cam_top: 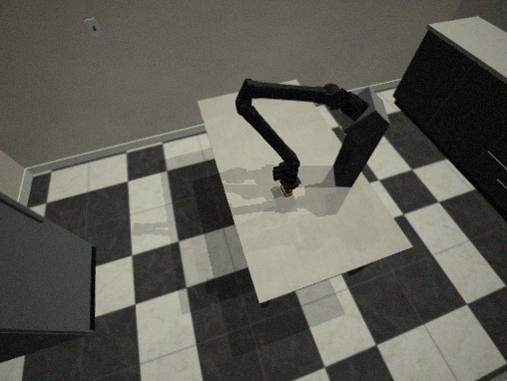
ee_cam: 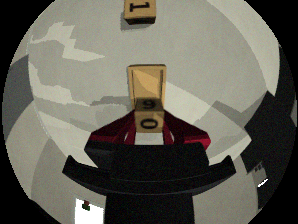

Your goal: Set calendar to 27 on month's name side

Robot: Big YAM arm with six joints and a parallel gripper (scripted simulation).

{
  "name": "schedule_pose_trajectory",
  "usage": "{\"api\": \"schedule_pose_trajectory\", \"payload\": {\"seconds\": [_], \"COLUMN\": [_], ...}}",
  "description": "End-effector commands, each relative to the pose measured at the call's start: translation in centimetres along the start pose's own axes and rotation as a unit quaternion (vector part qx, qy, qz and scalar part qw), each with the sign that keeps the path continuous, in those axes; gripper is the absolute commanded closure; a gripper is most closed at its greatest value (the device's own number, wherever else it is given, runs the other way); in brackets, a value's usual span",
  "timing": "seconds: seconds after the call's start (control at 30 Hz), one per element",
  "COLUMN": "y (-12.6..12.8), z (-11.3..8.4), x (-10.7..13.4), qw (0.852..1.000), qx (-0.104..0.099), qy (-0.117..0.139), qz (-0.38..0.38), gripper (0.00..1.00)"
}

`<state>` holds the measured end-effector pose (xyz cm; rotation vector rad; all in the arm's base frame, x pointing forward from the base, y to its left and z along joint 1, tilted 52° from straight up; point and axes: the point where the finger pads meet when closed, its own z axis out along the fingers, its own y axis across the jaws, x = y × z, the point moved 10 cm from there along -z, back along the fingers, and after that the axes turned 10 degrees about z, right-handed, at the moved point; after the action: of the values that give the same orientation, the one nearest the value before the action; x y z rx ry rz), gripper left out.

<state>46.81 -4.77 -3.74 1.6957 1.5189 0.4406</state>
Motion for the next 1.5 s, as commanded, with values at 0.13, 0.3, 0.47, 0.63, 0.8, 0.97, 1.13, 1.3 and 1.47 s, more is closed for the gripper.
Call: {"api": "schedule_pose_trajectory", "payload": {"seconds": [0.13,0.3,0.47,0.63,0.8,0.97,1.13,1.3,1.47], "y": [-0.4,-0.3,-0.3,-0.3,-0.2,-0.3,-0.4,-0.5,-0.6], "z": [-1.5,-1.6,-1.7,-1.8,-1.8,-1.8,-1.9,-2.0,-3.4], "x": [0.3,0.3,0.3,0.2,0.3,0.3,0.3,0.3,0.4], "qw": [1.000,1.000,1.000,1.000,1.000,1.000,1.000,1.000,1.000], "qx": [0.002,0.001,0.002,0.002,0.001,0.002,0.003,0.004,0.008], "qy": [0.002,0.002,0.002,0.002,0.002,0.002,0.002,0.003,0.004], "qz": [0.000,0.000,0.000,0.001,0.000,0.000,0.000,-0.001,-0.003], "gripper": [0.73,0.73,0.73,0.73,0.73,0.73,0.73,0.73,0.73]}}
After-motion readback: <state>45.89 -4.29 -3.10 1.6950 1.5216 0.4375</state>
